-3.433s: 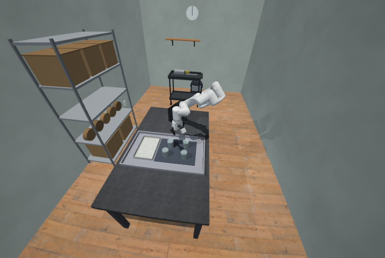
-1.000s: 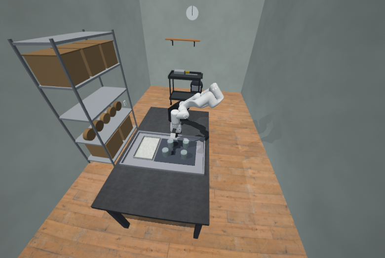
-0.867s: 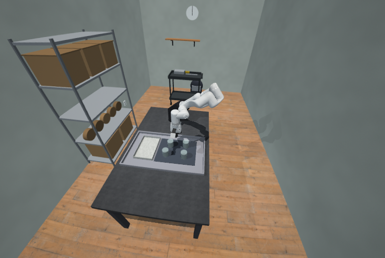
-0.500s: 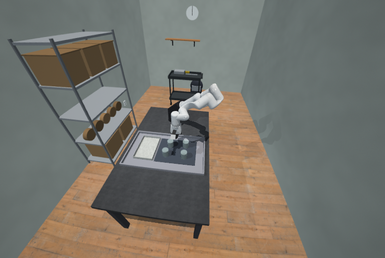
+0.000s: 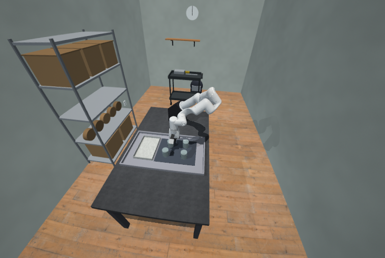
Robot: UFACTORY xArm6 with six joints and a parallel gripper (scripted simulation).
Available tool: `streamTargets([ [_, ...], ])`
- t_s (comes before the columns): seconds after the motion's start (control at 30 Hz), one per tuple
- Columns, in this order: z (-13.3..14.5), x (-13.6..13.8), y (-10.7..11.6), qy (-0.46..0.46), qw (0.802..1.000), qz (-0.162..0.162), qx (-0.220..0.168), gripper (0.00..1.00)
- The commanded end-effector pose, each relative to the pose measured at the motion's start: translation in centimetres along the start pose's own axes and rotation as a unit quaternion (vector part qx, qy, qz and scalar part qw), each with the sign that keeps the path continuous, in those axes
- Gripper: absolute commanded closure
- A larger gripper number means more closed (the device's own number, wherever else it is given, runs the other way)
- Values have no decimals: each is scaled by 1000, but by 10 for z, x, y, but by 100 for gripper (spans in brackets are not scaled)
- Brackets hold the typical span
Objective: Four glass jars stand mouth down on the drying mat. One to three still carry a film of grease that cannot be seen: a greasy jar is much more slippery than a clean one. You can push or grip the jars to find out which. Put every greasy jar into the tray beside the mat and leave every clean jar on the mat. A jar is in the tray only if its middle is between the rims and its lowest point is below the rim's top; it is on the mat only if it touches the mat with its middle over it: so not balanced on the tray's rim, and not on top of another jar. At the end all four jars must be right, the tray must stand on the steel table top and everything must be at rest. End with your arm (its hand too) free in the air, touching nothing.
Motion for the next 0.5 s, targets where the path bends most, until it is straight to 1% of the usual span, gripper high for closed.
streamTargets([
  [0.0, 3, 38, -1, 0, 1000, 0, 1, 100],
  [0.07, 3, 38, -1, 0, 1000, 0, 1, 100],
  [0.27, 8, 86, -1, 0, 1000, 0, 1, 100],
  [0.37, 8, 86, -1, 0, 1000, 0, 1, 100],
  [0.47, 8, 86, -15, 0, 1000, 0, 1, 100],
])
Point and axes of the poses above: the point where the finger pads meet when closed, its own y axis back along the fingers, its own x axis across the jaws, z = x × y, the point moved 1 cm from there along y, back along the fingers, and after that the axes turned 7 degrees about y, right-handed, at the moved point
